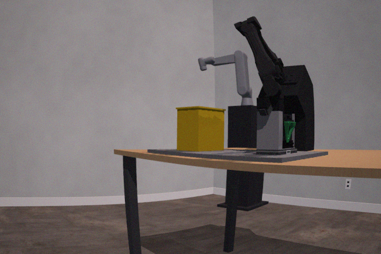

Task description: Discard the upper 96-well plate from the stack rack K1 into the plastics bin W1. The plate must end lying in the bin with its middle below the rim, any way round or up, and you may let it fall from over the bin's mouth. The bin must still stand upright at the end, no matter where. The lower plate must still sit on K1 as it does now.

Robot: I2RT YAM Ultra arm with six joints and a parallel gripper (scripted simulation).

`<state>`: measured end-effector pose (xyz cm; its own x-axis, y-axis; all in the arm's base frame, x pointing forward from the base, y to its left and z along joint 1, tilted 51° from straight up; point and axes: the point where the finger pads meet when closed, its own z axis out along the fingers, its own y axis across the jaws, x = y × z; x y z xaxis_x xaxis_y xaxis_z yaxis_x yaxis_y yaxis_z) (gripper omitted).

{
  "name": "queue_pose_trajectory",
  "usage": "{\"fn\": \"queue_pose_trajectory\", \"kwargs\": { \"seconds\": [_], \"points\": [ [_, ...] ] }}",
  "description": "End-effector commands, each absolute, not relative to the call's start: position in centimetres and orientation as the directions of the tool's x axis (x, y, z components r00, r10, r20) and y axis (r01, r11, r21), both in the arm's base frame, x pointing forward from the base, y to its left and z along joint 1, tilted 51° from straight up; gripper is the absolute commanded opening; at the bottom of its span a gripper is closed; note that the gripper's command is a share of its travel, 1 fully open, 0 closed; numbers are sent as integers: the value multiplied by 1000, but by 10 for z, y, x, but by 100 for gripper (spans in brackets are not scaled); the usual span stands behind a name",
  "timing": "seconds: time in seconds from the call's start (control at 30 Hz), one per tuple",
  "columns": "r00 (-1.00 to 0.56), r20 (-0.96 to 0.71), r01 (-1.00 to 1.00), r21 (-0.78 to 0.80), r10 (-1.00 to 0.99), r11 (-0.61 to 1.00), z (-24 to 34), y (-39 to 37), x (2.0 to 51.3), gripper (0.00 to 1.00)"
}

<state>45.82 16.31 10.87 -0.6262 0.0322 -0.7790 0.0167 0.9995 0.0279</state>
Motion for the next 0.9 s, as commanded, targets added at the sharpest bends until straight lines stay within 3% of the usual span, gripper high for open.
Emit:
{"fn": "queue_pose_trajectory", "kwargs": {
  "seconds": [0.0, 0.6, 0.63, 0.87],
  "points": [
    [-608, -793, 12, 39, 38, 999, 112, 166, 472, 100],
    [-608, -793, 12, 39, 38, 999, 112, 166, 472, 100],
    [-608, -793, 12, 39, 38, 999, 112, 166, 472, 0],
    [-607, -794, 17, 37, 40, 999, 113, 165, 472, 0]
  ]
}}
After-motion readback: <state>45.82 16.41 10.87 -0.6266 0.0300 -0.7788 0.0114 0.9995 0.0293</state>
